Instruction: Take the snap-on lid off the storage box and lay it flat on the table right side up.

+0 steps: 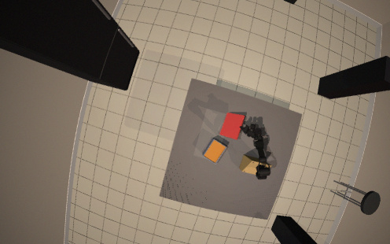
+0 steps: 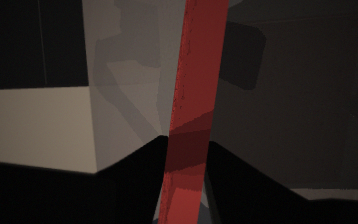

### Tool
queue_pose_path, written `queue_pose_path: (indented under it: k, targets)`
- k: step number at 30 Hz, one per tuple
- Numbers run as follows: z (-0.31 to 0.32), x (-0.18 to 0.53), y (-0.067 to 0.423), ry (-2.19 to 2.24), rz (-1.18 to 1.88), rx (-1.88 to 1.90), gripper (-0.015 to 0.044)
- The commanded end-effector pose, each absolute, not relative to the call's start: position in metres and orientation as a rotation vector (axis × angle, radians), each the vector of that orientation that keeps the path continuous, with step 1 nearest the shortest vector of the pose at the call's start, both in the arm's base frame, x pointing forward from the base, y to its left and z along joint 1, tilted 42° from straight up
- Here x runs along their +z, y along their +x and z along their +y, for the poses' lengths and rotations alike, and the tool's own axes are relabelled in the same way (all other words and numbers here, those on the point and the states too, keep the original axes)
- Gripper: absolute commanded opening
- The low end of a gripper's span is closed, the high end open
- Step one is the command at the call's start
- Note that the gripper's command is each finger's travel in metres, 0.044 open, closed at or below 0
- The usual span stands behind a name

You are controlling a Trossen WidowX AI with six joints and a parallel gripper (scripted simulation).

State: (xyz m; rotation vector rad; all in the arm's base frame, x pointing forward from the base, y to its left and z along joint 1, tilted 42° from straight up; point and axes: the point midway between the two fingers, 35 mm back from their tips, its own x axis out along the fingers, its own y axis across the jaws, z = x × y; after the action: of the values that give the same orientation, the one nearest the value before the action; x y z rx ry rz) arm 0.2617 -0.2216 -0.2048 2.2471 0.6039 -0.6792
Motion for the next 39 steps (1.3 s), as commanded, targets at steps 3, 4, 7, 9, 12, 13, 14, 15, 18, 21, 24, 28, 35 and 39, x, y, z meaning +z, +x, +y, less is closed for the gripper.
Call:
queue_pose_path:
  k: [3, 4, 7, 9, 12, 13, 14, 15, 18, 21, 24, 28, 35, 39]
  targets:
    - [-0.217, -0.209, 0.261, 2.255, 0.606, -0.687, 0.0000]
    - [-0.216, -0.210, 0.261, 2.255, 0.606, -0.687, 0.0000]
    - [-0.215, -0.212, 0.261, 2.255, 0.606, -0.687, 0.0000]
    - [-0.214, -0.213, 0.261, 2.255, 0.606, -0.687, 0.0000]
    - [-0.212, -0.215, 0.261, 2.255, 0.606, -0.687, 0.0000]
    - [-0.212, -0.216, 0.261, 2.255, 0.606, -0.687, 0.0000]
    - [-0.211, -0.216, 0.261, 2.255, 0.606, -0.687, 0.0000]
    - [-0.211, -0.217, 0.261, 2.255, 0.606, -0.687, 0.0000]
    - [-0.209, -0.219, 0.261, 2.255, 0.606, -0.687, 0.0000]
    - [-0.207, -0.220, 0.261, 2.255, 0.606, -0.686, 0.0000]
    - [-0.206, -0.222, 0.262, 2.255, 0.606, -0.686, 0.0000]
    - [-0.204, -0.225, 0.262, 2.256, 0.606, -0.686, 0.0000]
    - [-0.200, -0.229, 0.262, 2.256, 0.606, -0.686, 0.0000]
    - [-0.198, -0.231, 0.262, 2.256, 0.606, -0.686, 0.0000]
